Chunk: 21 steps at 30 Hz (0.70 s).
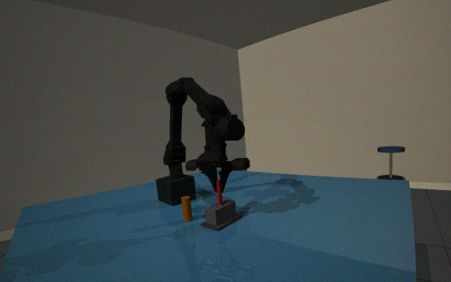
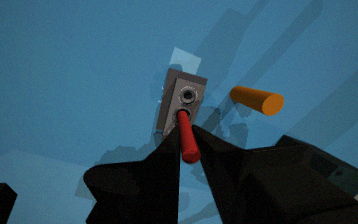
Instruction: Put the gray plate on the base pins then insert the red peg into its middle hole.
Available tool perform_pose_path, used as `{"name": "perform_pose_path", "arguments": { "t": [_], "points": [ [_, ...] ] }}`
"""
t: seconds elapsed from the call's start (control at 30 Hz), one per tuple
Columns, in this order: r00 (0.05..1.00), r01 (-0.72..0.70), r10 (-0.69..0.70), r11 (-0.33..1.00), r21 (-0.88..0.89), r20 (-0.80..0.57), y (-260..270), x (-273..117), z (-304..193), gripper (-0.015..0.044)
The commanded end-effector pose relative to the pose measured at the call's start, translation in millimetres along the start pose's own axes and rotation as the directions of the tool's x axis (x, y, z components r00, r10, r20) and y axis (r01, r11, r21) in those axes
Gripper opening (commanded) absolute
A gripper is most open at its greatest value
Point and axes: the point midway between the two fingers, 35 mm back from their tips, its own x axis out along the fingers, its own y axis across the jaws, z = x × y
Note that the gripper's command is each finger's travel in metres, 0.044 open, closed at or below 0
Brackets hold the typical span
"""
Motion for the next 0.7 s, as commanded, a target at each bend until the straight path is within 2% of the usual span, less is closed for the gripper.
{"name": "perform_pose_path", "arguments": {
  "t": [0.0, 0.67],
  "points": [
    [1.0, -0.001, 0.001, 1.0, 0.0, 0.001, 0.3, -0.3, 0.2, 0.0],
    [1.0, -0.001, 0.001, 1.0, 0.0, 0.001, 0.2, 1.9, -0.2, 0.0]
  ]
}}
